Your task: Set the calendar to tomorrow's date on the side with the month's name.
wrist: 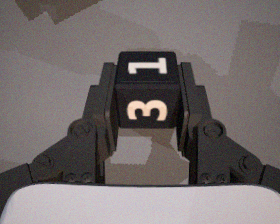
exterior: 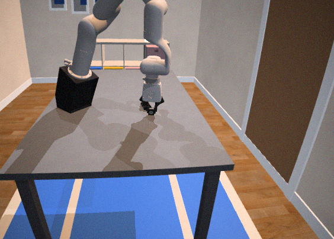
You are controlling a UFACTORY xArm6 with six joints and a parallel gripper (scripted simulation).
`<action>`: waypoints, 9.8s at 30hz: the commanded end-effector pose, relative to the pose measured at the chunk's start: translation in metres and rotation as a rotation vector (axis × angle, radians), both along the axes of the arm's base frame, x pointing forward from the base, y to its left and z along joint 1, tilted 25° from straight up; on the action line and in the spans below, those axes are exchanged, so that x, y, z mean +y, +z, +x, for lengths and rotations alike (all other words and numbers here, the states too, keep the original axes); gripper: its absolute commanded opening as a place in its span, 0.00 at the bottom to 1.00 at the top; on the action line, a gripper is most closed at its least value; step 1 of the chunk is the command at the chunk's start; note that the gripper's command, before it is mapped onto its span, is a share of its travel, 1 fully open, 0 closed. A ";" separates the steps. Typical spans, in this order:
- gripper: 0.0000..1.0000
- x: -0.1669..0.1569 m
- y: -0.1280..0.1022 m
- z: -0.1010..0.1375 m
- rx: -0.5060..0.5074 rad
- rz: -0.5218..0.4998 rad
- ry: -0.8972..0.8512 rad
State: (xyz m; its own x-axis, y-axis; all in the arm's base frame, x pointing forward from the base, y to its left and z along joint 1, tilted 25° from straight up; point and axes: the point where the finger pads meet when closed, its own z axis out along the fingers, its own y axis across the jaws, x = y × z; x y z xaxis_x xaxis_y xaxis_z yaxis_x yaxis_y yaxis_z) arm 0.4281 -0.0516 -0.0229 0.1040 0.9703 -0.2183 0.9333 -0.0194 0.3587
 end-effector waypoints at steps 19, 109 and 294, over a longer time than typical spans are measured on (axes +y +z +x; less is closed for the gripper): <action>0.29 0.000 0.000 0.001 -0.011 0.000 0.002; 0.29 -0.001 -0.004 0.003 -0.011 0.000 0.002; 0.49 0.018 0.065 -0.027 0.369 -0.549 1.422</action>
State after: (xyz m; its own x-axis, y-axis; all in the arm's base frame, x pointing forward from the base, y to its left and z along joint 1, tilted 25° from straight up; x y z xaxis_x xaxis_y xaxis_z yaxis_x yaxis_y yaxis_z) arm 0.4004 -0.0337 0.0414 -0.9290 0.0194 -0.3697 0.1067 0.9702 -0.2174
